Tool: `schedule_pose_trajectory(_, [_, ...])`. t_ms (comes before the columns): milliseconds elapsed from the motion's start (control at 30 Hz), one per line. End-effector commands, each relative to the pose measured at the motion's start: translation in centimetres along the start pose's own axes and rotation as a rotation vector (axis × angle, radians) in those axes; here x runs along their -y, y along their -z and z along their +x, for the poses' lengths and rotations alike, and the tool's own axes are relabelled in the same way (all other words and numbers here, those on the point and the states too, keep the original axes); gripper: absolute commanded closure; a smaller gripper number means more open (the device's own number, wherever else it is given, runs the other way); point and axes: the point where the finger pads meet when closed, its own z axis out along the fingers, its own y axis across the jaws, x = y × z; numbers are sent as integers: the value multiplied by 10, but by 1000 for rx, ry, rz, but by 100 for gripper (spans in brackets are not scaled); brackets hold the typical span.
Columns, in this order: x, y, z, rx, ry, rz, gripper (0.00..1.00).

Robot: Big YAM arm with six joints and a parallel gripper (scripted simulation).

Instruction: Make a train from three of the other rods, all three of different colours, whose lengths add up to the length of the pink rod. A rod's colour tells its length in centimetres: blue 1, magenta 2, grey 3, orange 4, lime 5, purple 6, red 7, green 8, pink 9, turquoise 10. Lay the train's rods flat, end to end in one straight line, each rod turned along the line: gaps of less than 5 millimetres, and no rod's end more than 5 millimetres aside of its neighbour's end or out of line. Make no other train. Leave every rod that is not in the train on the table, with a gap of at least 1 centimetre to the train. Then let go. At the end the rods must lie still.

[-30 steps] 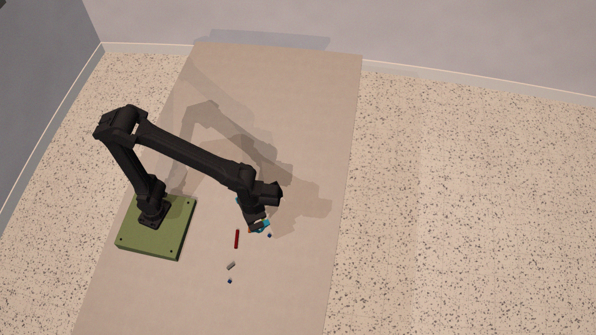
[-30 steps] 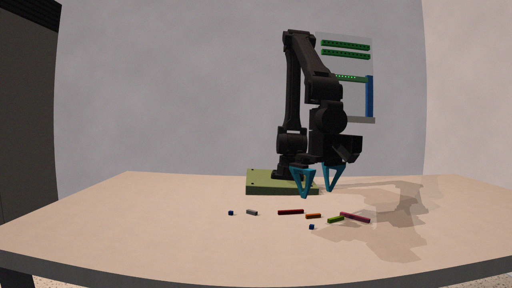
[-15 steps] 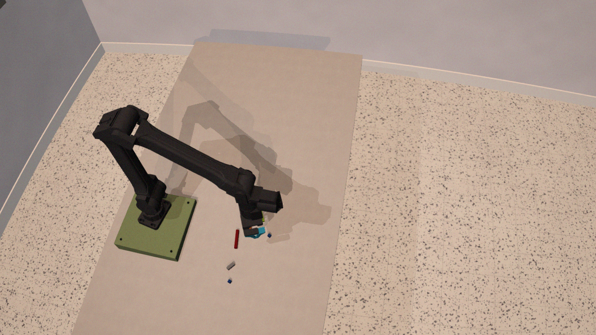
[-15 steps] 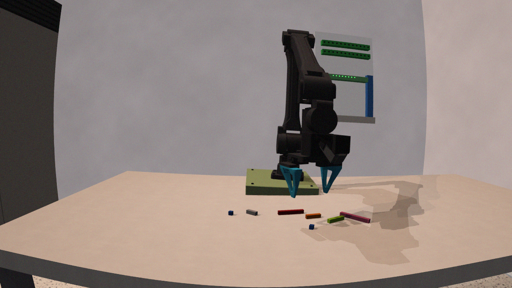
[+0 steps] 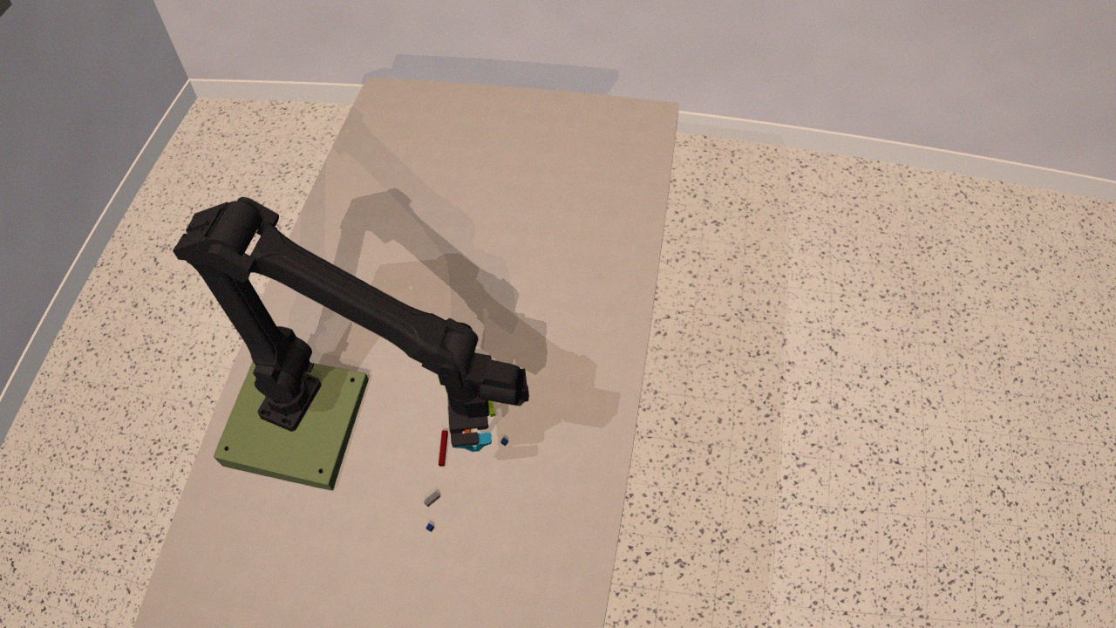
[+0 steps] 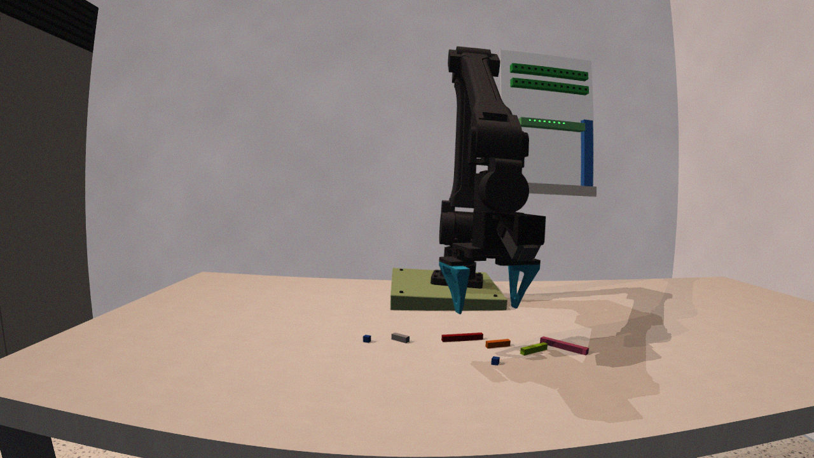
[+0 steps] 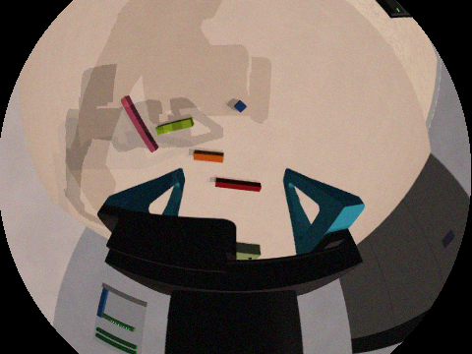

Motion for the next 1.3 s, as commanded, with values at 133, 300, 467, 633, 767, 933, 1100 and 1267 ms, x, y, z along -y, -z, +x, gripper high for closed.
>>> schedule_pose_trajectory(133, [23,16,-21,53,-142,17,0])
schedule_pose_trajectory(300, [15,17,-24,55,-121,15,0])
schedule_pose_trajectory(467, [19,17,-23,55,-131,16,0])
schedule_pose_trajectory(633, [33,16,-18,54,-257,15,0])
schedule_pose_trajectory(767, [24,17,-21,57,-234,14,0])
schedule_pose_trajectory(933, [32,17,-19,57,-253,16,0])
schedule_pose_trajectory(1100, [31,17,-19,57,-247,16,0])
schedule_pose_trajectory(1267, [43,16,-14,56,-373,14,0])
